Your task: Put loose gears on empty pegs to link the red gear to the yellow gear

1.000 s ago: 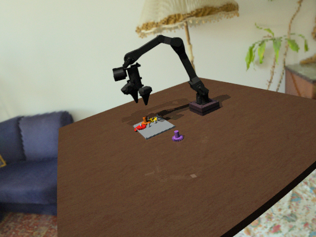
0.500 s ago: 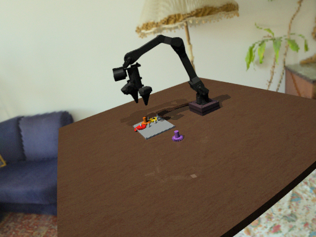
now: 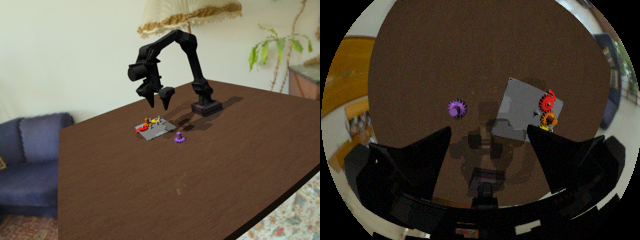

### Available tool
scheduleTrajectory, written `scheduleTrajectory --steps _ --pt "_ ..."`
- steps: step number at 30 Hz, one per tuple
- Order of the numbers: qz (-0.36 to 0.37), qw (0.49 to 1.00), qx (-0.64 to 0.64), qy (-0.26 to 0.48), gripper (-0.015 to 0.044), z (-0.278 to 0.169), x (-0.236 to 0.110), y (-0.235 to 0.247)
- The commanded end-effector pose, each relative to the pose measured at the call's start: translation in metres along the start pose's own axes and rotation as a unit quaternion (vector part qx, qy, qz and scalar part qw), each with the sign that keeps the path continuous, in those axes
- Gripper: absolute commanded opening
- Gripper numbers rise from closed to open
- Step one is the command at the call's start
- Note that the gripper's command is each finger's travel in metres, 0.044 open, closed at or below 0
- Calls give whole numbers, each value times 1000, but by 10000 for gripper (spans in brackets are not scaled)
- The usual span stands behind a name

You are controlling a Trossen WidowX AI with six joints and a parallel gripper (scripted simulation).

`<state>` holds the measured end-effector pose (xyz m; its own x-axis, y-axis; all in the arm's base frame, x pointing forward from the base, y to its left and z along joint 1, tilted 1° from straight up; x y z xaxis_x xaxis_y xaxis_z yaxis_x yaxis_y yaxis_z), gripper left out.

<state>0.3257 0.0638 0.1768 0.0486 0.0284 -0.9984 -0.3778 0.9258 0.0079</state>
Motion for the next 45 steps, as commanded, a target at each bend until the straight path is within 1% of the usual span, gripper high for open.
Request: scheduleTrajectory --steps 1,8,10,45 --pt "4 1000 9 8 440 -2 -4 65" --pt "11 999 27 17 440 -28 -16 166" --pt "12 999 31 19 440 -36 -18 183" --pt "12 999 31 19 440 -37 -19 185"
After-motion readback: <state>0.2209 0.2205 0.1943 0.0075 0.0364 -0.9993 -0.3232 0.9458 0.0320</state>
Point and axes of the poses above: the point midway between the two fingers, 35 mm back from their tips, its own x axis out along the fingers, its own y axis across the jaws, z = x × y, the point moved 3 cm from there along -x, back along the fingers, and after that the axes turned 10 degrees about -x, right-handed, at the moved point
